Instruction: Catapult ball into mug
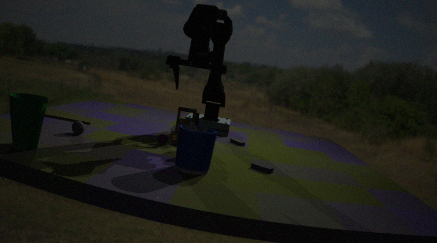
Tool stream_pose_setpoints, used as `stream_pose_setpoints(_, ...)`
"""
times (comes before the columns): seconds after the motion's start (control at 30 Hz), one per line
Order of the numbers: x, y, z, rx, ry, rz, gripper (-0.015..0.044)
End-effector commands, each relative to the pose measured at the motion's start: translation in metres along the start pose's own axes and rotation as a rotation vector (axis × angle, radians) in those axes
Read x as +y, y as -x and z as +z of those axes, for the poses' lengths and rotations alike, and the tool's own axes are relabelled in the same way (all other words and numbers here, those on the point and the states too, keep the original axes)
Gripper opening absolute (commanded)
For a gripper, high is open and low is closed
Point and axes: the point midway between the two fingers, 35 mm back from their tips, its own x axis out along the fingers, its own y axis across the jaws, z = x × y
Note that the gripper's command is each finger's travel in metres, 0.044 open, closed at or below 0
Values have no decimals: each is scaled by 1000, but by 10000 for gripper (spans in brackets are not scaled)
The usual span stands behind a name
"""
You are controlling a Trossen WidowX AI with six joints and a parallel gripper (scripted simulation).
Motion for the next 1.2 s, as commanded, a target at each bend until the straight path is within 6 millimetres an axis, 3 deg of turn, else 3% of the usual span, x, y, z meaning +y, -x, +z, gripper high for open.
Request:
stream_pose_setpoints(0.0,-5,-13,4,12,-21,5,387)
stream_pose_setpoints(0.1,-30,-44,23,12,-104,3,309)
stream_pose_setpoints(0.27,-68,-100,45,14,-224,-4,300)
stream_pose_setpoints(0.6,-68,-102,45,15,-229,-4,300)
stream_pose_setpoints(0.73,-68,-116,45,15,-229,-4,300)
stream_pose_setpoints(1.17,-69,-128,45,15,-229,-4,300)
